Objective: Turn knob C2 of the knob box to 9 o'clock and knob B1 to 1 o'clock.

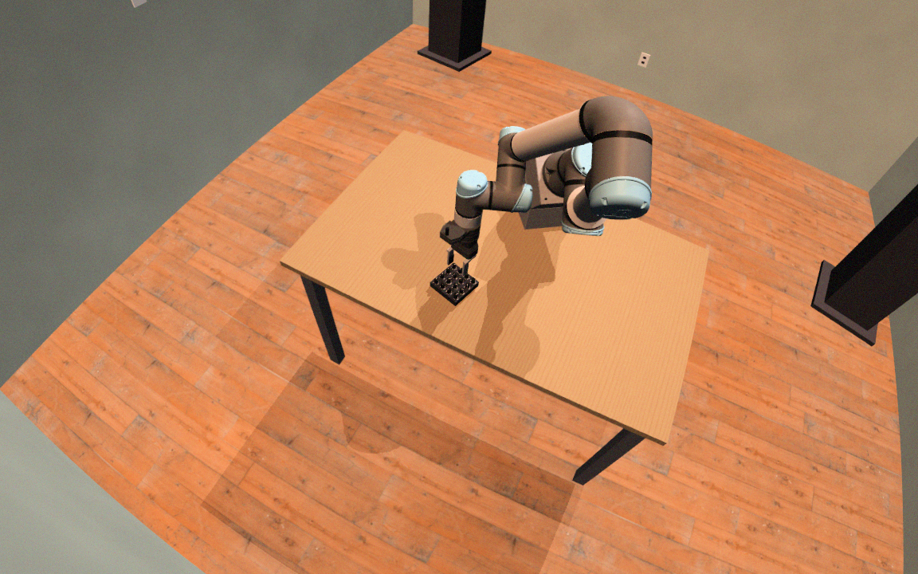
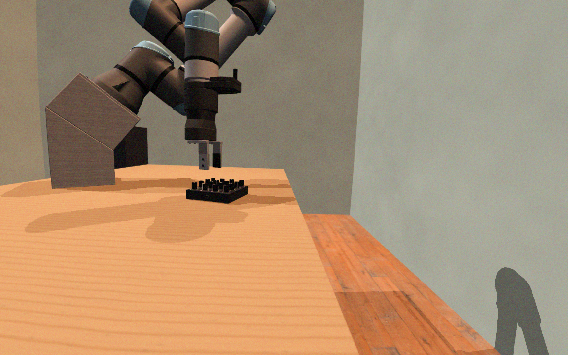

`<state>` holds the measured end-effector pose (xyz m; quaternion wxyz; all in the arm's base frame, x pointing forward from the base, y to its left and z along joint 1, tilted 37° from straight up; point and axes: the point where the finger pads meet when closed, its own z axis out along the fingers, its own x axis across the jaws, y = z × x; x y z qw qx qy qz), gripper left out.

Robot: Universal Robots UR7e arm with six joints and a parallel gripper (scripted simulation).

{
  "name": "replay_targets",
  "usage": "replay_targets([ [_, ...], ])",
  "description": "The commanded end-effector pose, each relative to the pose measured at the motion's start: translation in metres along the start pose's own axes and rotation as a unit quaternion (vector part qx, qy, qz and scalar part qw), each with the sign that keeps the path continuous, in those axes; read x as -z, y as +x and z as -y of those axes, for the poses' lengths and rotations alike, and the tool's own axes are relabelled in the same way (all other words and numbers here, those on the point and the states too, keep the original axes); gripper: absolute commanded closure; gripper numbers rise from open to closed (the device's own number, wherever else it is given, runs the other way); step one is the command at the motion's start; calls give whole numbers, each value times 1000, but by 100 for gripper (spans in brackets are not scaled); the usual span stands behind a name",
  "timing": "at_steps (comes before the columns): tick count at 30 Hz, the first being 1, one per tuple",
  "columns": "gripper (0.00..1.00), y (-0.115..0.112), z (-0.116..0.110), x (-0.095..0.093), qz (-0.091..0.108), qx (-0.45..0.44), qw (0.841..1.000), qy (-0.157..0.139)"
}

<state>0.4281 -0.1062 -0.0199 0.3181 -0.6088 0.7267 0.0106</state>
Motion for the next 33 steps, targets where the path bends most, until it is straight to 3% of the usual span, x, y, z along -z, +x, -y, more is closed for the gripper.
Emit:
replay_targets([
  [1,0,0,0,0,0,0,1000,0],
  [19,0,0,-1,0,0,0,1000,0],
  [33,0,0,-16,0,0,1,1000,-1],
])
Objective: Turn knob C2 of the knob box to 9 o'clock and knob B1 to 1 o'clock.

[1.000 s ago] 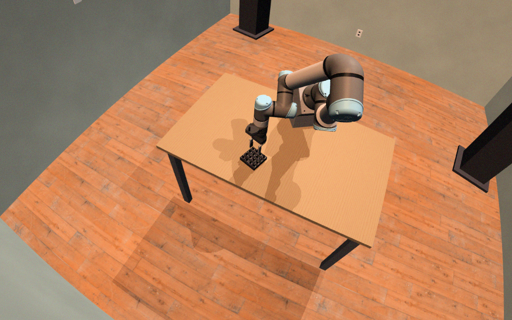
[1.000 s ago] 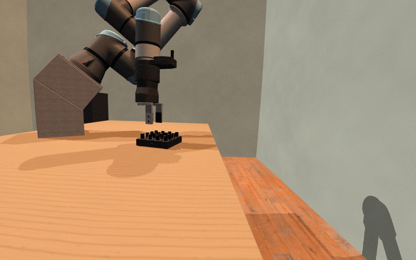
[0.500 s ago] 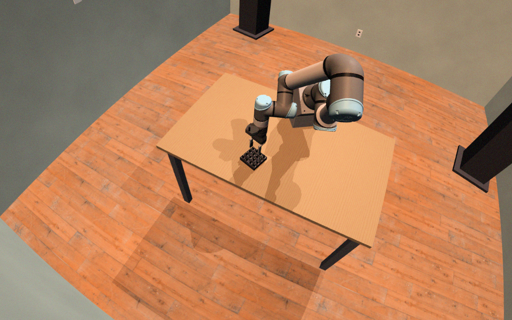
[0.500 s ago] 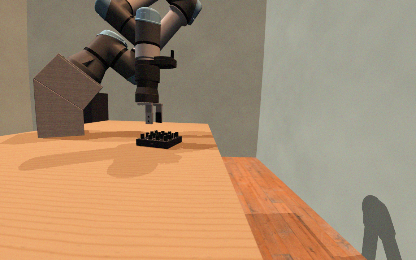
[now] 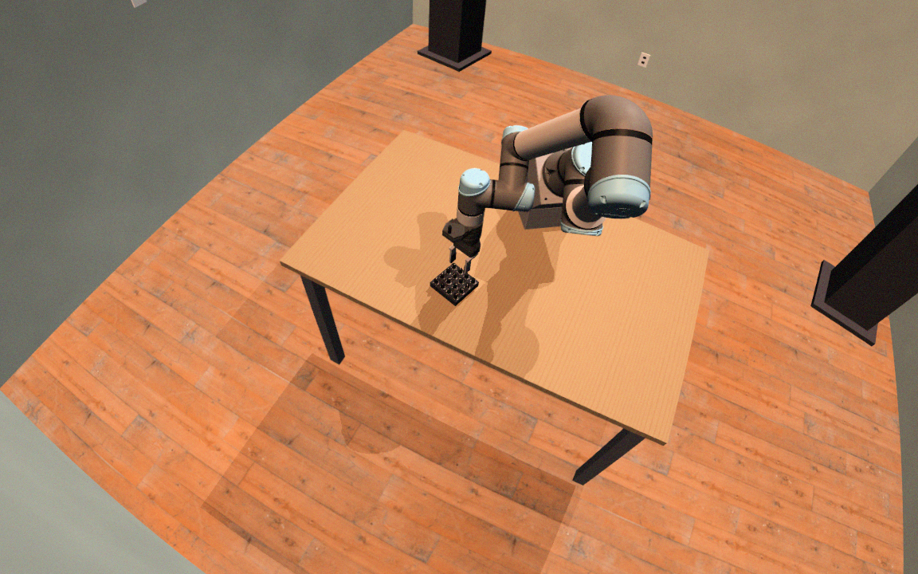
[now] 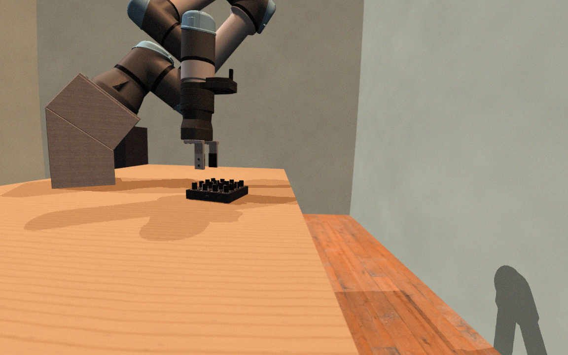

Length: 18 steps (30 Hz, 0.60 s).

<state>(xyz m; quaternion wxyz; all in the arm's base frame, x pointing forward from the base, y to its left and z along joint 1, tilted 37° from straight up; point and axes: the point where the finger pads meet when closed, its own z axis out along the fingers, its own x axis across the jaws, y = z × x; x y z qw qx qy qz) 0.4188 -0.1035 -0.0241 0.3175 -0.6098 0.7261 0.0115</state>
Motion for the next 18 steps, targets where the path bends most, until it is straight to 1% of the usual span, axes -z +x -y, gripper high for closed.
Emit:
replay_targets([
  [1,0,0,-8,0,0,0,1000,0],
  [10,0,0,-26,0,0,0,1000,0],
  [12,0,0,-26,0,0,0,1000,0],
  [18,0,0,-36,-1,0,0,1000,0],
])
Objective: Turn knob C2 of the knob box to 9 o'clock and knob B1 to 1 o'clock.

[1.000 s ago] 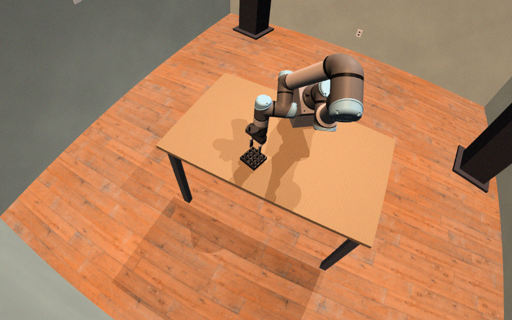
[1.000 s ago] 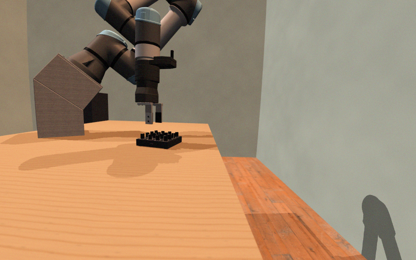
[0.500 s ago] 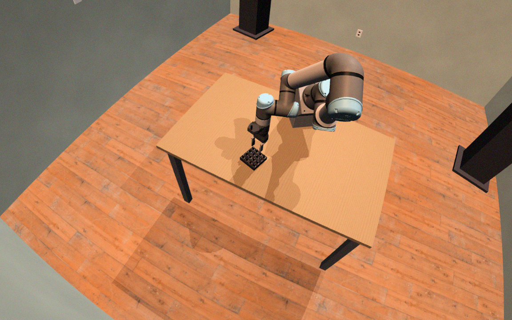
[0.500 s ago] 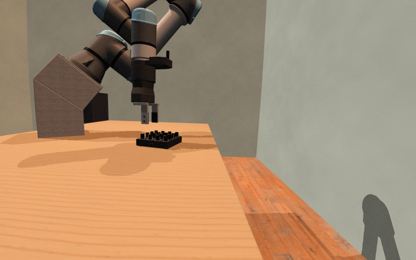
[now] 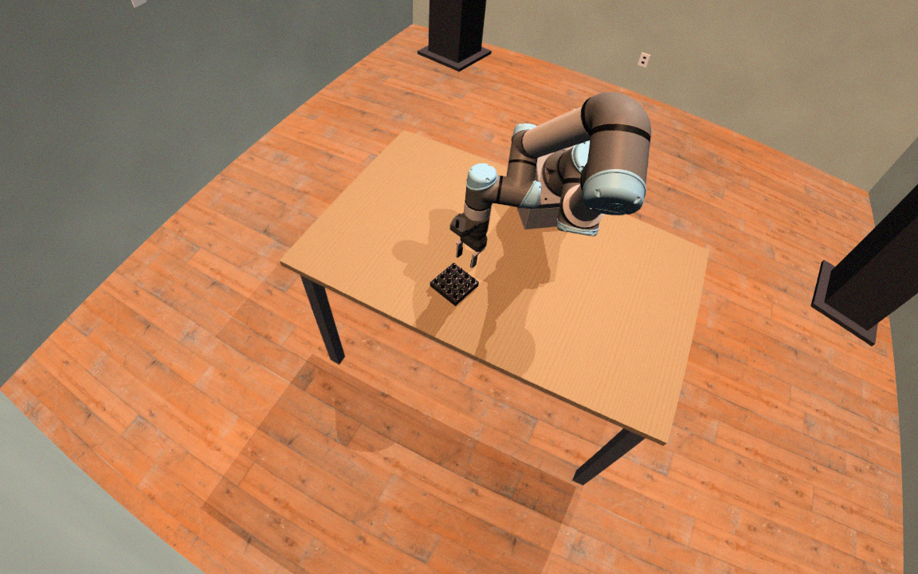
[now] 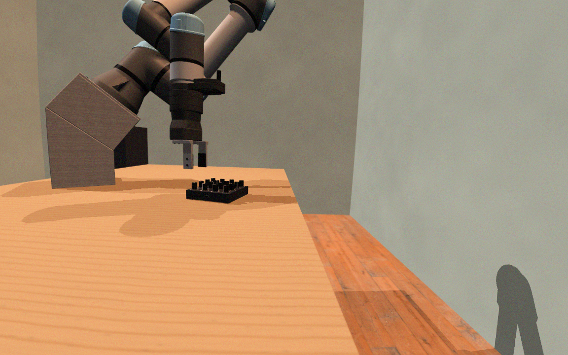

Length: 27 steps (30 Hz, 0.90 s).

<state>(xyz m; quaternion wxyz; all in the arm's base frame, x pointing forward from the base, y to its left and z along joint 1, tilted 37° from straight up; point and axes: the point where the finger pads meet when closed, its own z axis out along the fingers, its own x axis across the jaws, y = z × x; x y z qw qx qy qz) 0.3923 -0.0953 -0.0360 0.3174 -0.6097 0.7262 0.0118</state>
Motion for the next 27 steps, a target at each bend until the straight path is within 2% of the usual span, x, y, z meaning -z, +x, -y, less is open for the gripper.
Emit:
replay_targets([
  [1,0,0,-6,0,0,0,1000,0],
  [27,0,0,-10,0,0,0,1000,0],
])
